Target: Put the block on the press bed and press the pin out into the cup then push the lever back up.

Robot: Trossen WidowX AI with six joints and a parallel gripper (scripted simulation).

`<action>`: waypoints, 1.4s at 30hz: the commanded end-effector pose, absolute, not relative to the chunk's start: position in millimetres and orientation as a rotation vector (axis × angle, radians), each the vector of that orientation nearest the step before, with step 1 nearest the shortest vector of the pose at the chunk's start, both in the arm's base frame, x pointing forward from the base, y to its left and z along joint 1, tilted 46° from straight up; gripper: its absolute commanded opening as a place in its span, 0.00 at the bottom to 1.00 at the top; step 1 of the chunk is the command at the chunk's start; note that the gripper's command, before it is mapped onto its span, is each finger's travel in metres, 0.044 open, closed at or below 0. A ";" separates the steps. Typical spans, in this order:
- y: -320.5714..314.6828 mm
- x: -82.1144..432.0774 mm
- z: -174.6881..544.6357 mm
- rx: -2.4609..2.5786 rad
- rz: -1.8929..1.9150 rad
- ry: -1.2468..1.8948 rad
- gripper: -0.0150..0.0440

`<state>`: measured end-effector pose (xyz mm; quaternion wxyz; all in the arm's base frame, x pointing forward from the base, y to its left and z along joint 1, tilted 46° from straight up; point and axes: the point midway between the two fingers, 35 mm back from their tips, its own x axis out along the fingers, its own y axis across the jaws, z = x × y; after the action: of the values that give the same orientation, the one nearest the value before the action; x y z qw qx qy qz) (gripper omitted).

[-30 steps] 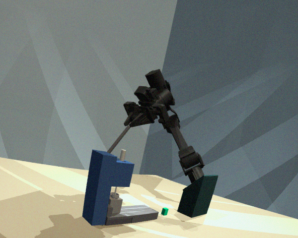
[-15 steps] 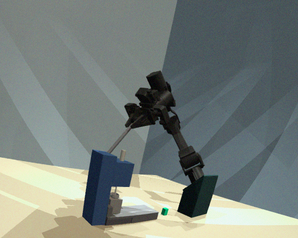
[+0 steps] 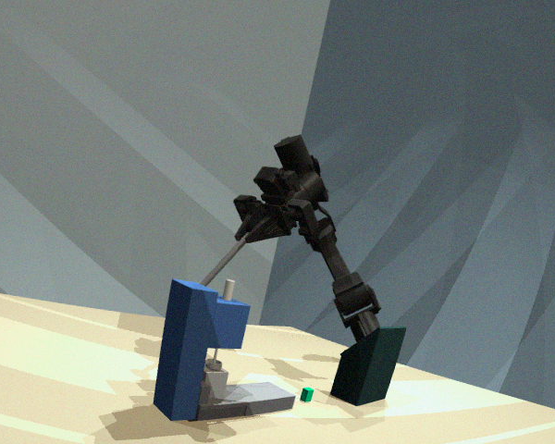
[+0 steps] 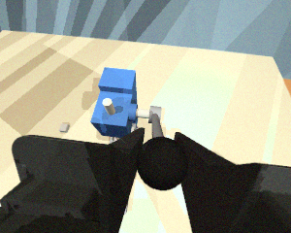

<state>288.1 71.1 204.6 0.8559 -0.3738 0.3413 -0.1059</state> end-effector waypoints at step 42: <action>55.6 268.8 192.0 -0.791 -0.225 0.726 0.25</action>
<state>273.2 60.1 195.4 0.8560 -0.3736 0.3414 -0.1055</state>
